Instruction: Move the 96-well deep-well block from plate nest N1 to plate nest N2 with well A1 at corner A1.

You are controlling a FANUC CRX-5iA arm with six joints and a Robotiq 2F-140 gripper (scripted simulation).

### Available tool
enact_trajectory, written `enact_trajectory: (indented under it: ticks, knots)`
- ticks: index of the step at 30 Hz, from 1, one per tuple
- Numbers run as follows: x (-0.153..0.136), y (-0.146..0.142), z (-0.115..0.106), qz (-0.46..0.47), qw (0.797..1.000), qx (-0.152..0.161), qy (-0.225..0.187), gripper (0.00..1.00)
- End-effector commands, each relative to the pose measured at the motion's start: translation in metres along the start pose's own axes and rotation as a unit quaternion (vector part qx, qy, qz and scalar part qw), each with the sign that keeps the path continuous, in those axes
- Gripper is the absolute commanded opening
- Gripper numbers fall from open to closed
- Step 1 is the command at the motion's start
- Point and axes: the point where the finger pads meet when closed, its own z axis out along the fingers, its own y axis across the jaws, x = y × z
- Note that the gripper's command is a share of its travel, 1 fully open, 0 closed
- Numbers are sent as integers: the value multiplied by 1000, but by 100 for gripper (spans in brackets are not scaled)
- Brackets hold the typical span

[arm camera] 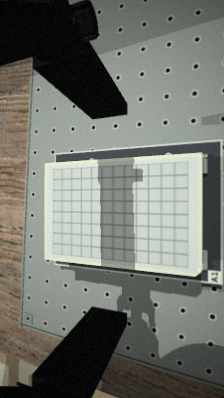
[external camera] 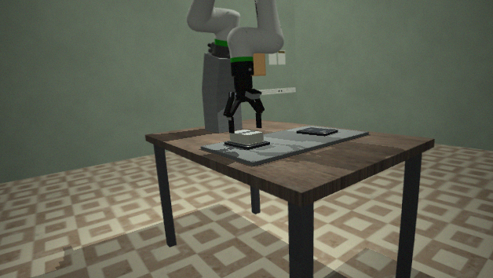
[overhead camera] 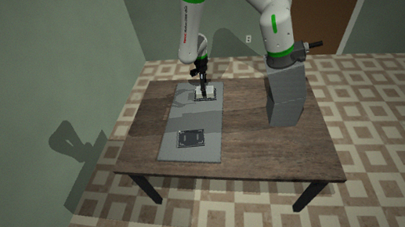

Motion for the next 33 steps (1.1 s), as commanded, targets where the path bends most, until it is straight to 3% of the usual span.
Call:
enact_trajectory:
  ticks: [1, 20, 32, 33]
  knots:
    - [1, 0, 3, 0, 1000, 0, 1, 100]
    - [1, 0, 32, 0, 1000, 0, 1, 100]
    - [1, 0, 32, 0, 1000, 0, 1, 100]
    - [1, 0, 32, 0, 1000, 0, 1, 63]
